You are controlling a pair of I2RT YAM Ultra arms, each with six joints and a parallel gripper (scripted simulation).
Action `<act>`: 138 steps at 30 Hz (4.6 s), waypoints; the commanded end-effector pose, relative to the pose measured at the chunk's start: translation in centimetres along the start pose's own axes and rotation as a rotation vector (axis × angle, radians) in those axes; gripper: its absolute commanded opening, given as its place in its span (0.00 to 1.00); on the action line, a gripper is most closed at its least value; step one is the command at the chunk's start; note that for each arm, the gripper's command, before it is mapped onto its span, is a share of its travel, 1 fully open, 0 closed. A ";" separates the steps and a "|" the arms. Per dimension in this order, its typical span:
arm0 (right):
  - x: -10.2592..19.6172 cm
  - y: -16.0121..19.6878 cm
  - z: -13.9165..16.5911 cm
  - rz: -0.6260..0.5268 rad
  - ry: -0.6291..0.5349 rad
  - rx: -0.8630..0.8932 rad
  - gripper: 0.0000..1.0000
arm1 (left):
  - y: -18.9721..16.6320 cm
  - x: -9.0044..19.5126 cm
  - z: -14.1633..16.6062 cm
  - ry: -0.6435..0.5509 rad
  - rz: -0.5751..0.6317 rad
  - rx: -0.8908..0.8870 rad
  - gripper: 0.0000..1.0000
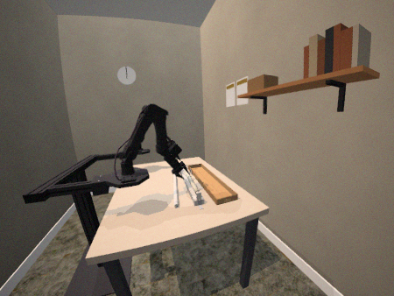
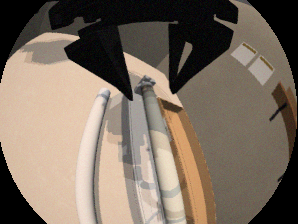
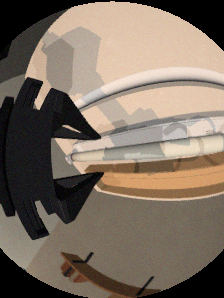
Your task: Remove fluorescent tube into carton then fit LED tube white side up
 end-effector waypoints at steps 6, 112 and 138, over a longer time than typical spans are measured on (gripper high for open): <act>-0.5 -2.2 -1.2 0.126 -0.067 -0.055 0.49 | 1.7 -0.3 -0.4 -0.019 -0.055 0.038 0.49; -5.5 -1.9 -0.8 0.058 -0.044 -0.055 0.11 | 2.0 -4.8 0.0 -0.017 -0.011 0.030 0.11; -4.7 -1.1 -0.9 0.048 -0.044 -0.037 0.11 | 2.2 -4.2 -0.1 -0.015 -0.013 0.016 0.11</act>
Point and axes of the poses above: on each arm, the point where the finger pads meet when closed, its own x axis back along the fingers, its own y axis across the jaws, z = x × y, the point moved 2 cm from there along x, back along the fingers, and after that the axes turned 14 degrees about -x, right-handed, at the moved point
